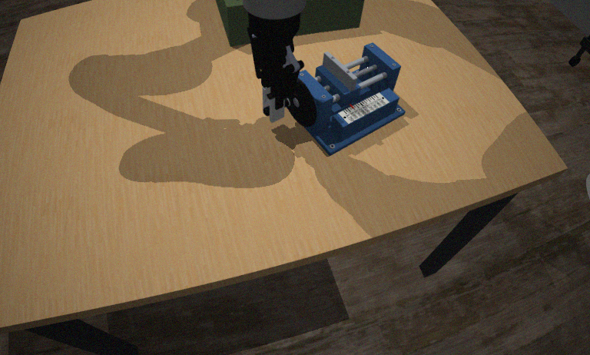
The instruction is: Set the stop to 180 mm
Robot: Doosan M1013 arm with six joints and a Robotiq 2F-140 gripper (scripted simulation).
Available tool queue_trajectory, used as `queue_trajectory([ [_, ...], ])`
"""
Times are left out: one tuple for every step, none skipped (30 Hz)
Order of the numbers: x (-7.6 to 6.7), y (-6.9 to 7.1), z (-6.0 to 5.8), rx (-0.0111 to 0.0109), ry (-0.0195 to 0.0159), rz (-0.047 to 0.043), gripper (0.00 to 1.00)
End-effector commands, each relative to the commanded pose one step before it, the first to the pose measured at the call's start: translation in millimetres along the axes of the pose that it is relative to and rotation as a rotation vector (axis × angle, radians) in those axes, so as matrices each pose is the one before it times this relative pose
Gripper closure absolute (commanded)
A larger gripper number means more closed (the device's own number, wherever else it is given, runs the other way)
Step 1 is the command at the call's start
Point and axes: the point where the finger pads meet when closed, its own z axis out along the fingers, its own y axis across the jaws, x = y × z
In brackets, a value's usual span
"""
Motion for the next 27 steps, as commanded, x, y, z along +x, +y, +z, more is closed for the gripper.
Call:
queue_trajectory([
  [-0.03,2.25,-2.95,0.0,-0.00017,-0.00011,0.96],
  [0.0,0.66,-1.19,0.0,0.0,0.0,0.96],
  [0.0,0.66,-1.17,0.0,0.0,0.0,0.96],
  [0.0,0.65,-1.16,0.0,0.0,0.0,0.96],
  [0.0,0.65,-1.14,0.0,0.0,0.0,0.96],
  [0.0,0.56,-1.18,0.0,0.0,0.0,0.96],
  [0.0,0.43,-1.24,0.0,0.0,0.0,0.96],
  [0.0,0.43,-1.22,0.0,0.0,0.0,0.96],
  [0.0,0.42,-1.2,0.0,0.0,0.0,0.96],
  [0.0,0.42,-1.19,0.0,0.0,0.0,0.96],
  [0.0,0.3,-1.25,0.0,0.0,0.0,0.96],
  [0.0,0.21,-1.29,0.0,0.0,0.0,0.96],
  [0.0,0.0,0.0,0.0,0.0,0.0,0.96],
  [0.0,0.0,0.0,0.0,0.0,0.0,0.96],
  [0.0,0.21,-1.27,0.0,0.0,0.0,0.96],
  [0.0,0.21,-1.25,0.0,0.0,0.0,0.96],
  [0.0,0.21,-1.23,0.0,0.0,0.0,0.96],
  [0.0,0.04,-1.32,0.0,0.0,0.0,0.96],
  [0.0,-0.02,-1.34,0.0,0.0,0.0,0.96],
  [0.0,-0.02,-1.32,0.0,0.0,0.0,0.96],
  [0.0,-0.01,-1.3,0.0,0.0,0.0,0.96],
  [0.0,-0.02,-1.28,0.0,0.0,0.0,0.96],
  [0.0,-0.28,-1.44,0.0,0.0,0.0,0.96],
  [0.0,-0.27,-1.42,0.0,0.0,0.0,0.96],
  [0.0,-0.26,-1.4,0.0,0.0,0.0,0.96],
  [0.0,-0.25,-1.37,0.0,0.0,0.0,0.96],
  [0.0,-0.47,-1.45,0.0,0.0,0.0,0.96],
])
